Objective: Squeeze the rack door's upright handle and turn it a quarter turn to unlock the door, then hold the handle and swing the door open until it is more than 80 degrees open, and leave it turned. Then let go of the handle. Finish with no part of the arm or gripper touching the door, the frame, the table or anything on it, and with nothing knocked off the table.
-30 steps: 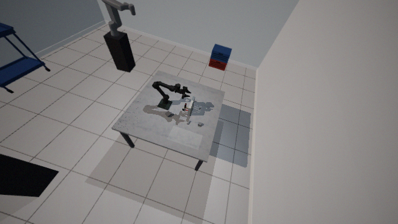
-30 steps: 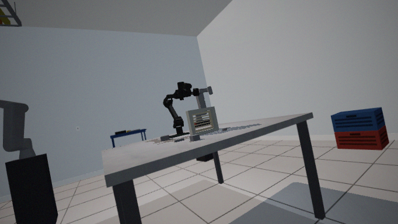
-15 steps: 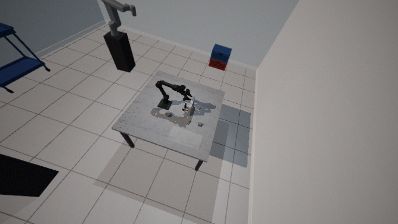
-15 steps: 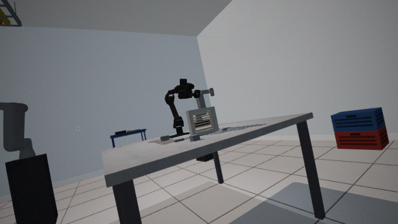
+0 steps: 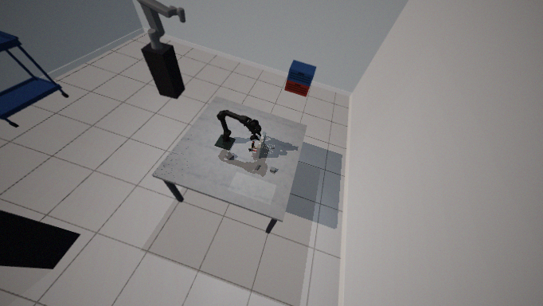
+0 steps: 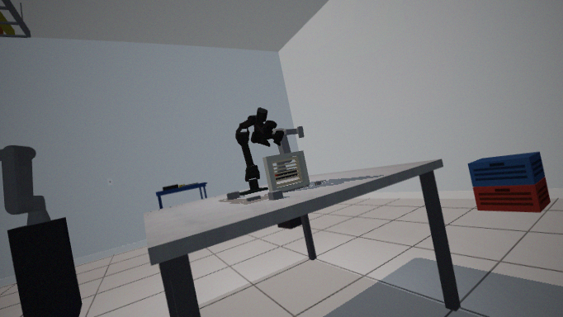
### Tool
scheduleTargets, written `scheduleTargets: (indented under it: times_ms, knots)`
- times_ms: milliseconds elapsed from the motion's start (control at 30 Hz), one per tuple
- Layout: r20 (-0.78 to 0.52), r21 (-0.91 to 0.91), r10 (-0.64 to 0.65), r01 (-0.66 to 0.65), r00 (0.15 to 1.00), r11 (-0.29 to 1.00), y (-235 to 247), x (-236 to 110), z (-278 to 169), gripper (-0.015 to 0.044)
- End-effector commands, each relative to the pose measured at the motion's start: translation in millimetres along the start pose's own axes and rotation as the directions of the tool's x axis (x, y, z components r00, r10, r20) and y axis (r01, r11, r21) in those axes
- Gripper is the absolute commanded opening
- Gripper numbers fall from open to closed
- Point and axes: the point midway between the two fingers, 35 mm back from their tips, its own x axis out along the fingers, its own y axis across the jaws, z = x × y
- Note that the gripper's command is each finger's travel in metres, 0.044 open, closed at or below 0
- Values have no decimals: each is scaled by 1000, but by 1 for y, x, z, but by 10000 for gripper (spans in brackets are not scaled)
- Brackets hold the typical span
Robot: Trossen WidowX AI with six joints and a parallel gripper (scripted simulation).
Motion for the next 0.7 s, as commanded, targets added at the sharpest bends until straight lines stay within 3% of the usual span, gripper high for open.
scheduleTargets:
  times_ms: [0,333,667]
  knots:
    - [-106,-2,4,-4,994,1000,-5,4,-7,297]
    - [-338,9,20,-18,941,1000,-13,8,-26,297]
    - [-549,30,49,-39,834,999,-20,3,-45,297]
